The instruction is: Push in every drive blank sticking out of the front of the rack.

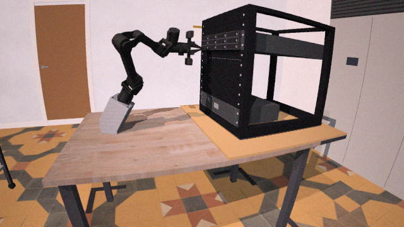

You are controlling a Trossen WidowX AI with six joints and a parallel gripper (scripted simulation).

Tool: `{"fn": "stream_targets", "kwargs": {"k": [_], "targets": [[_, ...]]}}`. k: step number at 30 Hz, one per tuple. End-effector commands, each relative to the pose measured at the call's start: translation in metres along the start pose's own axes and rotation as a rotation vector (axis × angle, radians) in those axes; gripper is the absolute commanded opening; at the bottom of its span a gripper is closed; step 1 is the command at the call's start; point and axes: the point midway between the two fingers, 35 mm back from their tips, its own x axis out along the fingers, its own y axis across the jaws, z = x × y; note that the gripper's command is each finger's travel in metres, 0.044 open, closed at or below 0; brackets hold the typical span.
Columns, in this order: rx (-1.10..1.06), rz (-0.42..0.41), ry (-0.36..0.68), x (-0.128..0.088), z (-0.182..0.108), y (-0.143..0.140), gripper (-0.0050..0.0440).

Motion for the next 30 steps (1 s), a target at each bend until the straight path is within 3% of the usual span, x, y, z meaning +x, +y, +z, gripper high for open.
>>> {"fn": "stream_targets", "kwargs": {"k": [1, 30], "targets": [[0.011, -0.015, 0.008, 0.000, -0.005, -0.007, -0.0050], [0.016, -0.019, 0.009, -0.006, -0.048, -0.031, -0.0050]]}}
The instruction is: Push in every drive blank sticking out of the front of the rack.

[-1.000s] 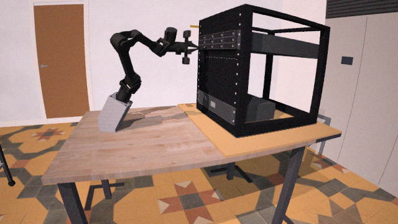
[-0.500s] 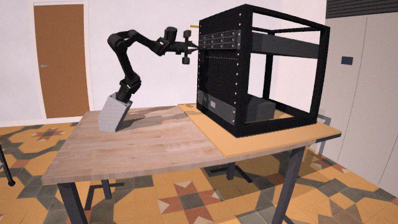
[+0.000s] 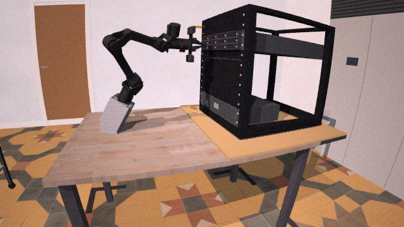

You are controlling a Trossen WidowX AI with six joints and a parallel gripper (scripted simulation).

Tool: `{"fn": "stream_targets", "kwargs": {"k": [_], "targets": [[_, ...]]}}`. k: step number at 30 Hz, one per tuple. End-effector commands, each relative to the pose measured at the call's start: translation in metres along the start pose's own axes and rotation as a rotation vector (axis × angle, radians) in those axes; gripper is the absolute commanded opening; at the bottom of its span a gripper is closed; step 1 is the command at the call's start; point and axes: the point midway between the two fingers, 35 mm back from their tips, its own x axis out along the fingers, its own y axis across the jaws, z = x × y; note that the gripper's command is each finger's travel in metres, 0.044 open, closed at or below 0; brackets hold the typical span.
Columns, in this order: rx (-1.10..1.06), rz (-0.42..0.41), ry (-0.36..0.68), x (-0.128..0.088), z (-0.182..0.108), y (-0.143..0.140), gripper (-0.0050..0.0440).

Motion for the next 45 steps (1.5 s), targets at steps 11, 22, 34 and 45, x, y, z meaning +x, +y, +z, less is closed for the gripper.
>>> {"fn": "stream_targets", "kwargs": {"k": [11, 22, 34, 45], "targets": [[0.018, -0.028, 0.005, -0.004, -0.033, -0.028, -0.0050], [0.018, -0.028, 0.005, -0.006, -0.048, -0.036, -0.0050], [0.018, -0.028, 0.005, -0.008, -0.061, -0.044, -0.0050], [0.018, -0.028, 0.005, -0.009, -0.072, -0.050, -0.0050]]}}
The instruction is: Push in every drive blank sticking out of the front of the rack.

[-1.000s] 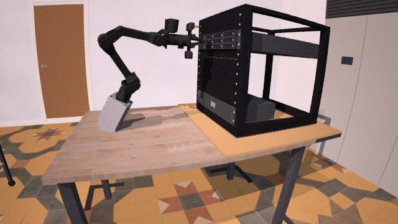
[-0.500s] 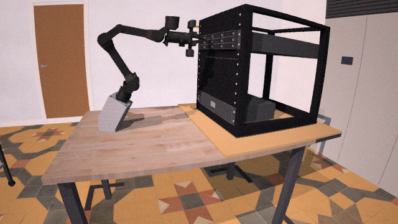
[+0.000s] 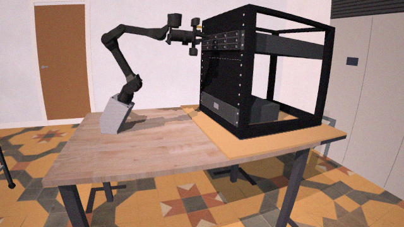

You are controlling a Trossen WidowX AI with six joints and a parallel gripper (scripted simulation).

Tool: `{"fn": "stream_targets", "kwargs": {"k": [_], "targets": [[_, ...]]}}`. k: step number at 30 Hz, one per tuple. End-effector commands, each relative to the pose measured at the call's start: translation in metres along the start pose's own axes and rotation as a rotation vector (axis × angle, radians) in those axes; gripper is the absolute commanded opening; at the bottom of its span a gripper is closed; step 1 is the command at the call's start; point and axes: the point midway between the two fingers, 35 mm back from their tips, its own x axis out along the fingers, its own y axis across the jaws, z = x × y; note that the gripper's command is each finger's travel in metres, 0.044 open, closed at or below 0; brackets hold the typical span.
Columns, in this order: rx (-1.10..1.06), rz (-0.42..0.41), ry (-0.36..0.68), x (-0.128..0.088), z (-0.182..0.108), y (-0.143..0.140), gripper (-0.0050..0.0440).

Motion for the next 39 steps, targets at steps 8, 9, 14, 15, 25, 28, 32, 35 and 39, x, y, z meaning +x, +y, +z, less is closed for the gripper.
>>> {"fn": "stream_targets", "kwargs": {"k": [8, 9, 14, 15, 25, 28, 32, 35, 39], "targets": [[-0.005, -0.038, -0.007, -0.004, -0.008, -0.020, -0.0050], [-0.005, -0.038, -0.007, -0.004, -0.008, -0.021, -0.0050], [-0.005, -0.038, -0.007, -0.004, -0.011, -0.022, -0.0050], [-0.005, -0.038, -0.007, -0.004, -0.011, -0.023, -0.0050], [-0.005, -0.038, -0.007, -0.005, -0.014, -0.024, -0.0050], [-0.005, -0.038, -0.007, -0.005, -0.014, -0.024, -0.0050], [-0.005, -0.038, -0.007, -0.005, -0.015, -0.025, -0.0050], [-0.005, -0.038, -0.007, -0.005, -0.015, -0.025, -0.0050], [-0.005, -0.038, -0.007, -0.005, -0.015, -0.025, -0.0050]]}}
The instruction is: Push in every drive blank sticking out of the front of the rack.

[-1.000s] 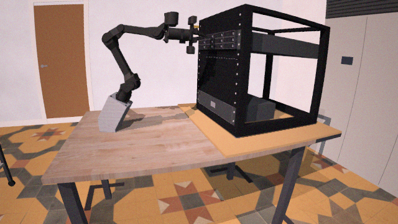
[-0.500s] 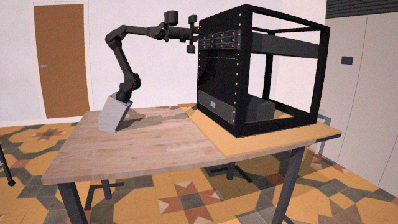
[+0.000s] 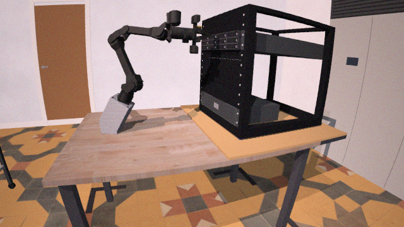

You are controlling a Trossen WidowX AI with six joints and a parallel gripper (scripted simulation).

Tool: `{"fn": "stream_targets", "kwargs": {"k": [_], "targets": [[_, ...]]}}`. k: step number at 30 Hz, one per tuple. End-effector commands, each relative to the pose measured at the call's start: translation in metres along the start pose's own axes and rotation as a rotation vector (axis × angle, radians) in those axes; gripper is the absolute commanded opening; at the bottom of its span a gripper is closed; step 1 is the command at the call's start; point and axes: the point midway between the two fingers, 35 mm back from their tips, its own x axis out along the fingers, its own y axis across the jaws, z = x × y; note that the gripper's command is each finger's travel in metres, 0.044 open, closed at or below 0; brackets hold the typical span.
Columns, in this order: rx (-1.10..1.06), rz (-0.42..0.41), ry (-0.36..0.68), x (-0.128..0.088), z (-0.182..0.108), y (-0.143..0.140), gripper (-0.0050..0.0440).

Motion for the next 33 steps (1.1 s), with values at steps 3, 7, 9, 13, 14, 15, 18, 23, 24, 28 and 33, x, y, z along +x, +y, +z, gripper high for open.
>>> {"fn": "stream_targets", "kwargs": {"k": [3, 7, 9, 13, 14, 15, 18, 23, 24, 28, 33], "targets": [[-0.012, -0.025, -0.006, 0.000, 0.002, -0.013, -0.0050], [-0.012, -0.025, -0.006, 0.006, 0.002, -0.013, -0.0050], [-0.012, -0.025, -0.006, 0.011, 0.002, -0.013, -0.0050], [-0.012, -0.025, -0.006, 0.016, 0.002, -0.013, -0.0050], [-0.012, -0.025, -0.006, 0.017, 0.002, -0.013, -0.0050], [-0.012, -0.025, -0.006, 0.017, 0.002, -0.013, -0.0050], [-0.012, -0.025, -0.006, 0.017, 0.002, -0.013, -0.0050], [-0.012, -0.025, -0.006, 0.017, 0.002, -0.013, -0.0050], [-0.012, -0.025, -0.006, 0.017, 0.002, -0.013, -0.0050], [-0.012, -0.025, -0.006, 0.017, 0.002, -0.013, -0.0050], [-0.012, -0.025, -0.006, 0.017, 0.002, -0.013, -0.0050]]}}
